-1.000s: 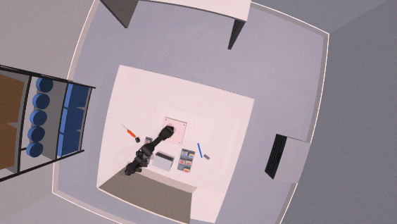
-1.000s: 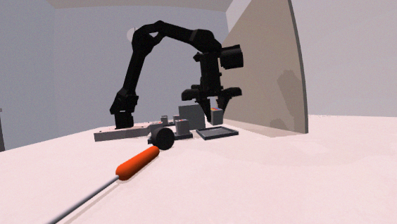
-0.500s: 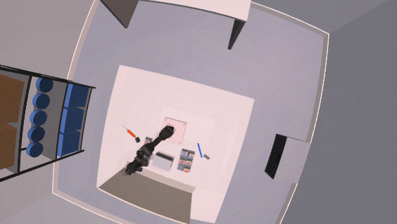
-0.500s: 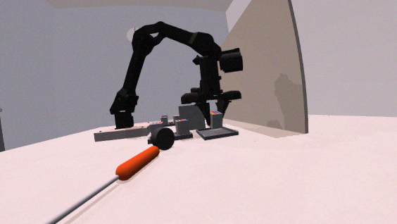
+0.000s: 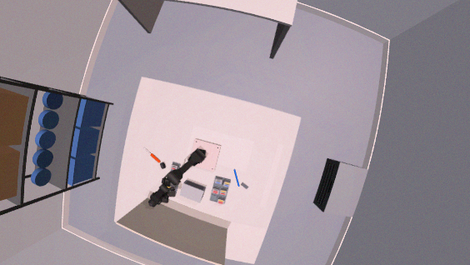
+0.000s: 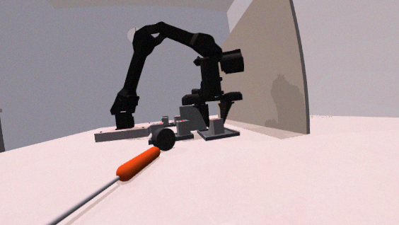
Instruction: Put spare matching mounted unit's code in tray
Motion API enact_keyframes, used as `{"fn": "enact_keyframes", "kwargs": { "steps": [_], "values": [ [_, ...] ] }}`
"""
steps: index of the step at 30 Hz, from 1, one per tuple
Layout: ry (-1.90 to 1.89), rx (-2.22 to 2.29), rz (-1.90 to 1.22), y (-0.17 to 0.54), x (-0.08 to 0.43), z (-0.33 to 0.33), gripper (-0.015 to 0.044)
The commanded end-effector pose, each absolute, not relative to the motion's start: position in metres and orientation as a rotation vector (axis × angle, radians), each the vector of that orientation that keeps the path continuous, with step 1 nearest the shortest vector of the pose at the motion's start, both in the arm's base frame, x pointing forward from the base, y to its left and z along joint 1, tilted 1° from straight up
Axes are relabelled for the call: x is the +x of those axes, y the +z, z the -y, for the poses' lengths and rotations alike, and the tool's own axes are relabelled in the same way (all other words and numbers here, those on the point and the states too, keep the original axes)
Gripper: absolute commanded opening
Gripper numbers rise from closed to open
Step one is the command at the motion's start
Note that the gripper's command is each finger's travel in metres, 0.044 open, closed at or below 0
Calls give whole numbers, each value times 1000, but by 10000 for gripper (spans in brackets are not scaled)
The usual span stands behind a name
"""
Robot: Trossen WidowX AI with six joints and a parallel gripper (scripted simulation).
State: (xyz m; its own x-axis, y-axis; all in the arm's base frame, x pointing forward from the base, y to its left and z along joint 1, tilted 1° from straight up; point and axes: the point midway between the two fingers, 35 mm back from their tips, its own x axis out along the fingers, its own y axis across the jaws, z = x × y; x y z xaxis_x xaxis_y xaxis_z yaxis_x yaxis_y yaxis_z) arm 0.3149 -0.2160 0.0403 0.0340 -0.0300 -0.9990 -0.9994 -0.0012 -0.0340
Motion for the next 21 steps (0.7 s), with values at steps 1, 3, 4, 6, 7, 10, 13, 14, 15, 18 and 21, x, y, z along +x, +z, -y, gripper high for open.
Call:
{"fn": "enact_keyframes", "kwargs": {
  "steps": [1, 3, 4, 6, 7, 10, 13, 14, 15, 18, 21],
  "values": [
    [1171, -1247, -1205, 40, 315, 216, 315],
    [1171, -1247, -1205, 40, 315, 216, 368],
    [1171, -1247, -1205, 40, 315, 216, 394],
    [1171, -1247, -1205, 43, 315, 216, 440],
    [1171, -1248, -1205, 50, 316, 217, 440],
    [1174, -1249, -1206, 93, 317, 217, 440],
    [1177, -1250, -1206, 137, 312, 214, 440],
    [1177, -1250, -1206, 144, 311, 213, 440],
    [1177, -1250, -1206, 147, 310, 212, 440],
    [1145, -1272, -1198, 149, 314, 215, 440],
    [1145, -1272, -1198, 149, 314, 215, 440]
  ]
}}
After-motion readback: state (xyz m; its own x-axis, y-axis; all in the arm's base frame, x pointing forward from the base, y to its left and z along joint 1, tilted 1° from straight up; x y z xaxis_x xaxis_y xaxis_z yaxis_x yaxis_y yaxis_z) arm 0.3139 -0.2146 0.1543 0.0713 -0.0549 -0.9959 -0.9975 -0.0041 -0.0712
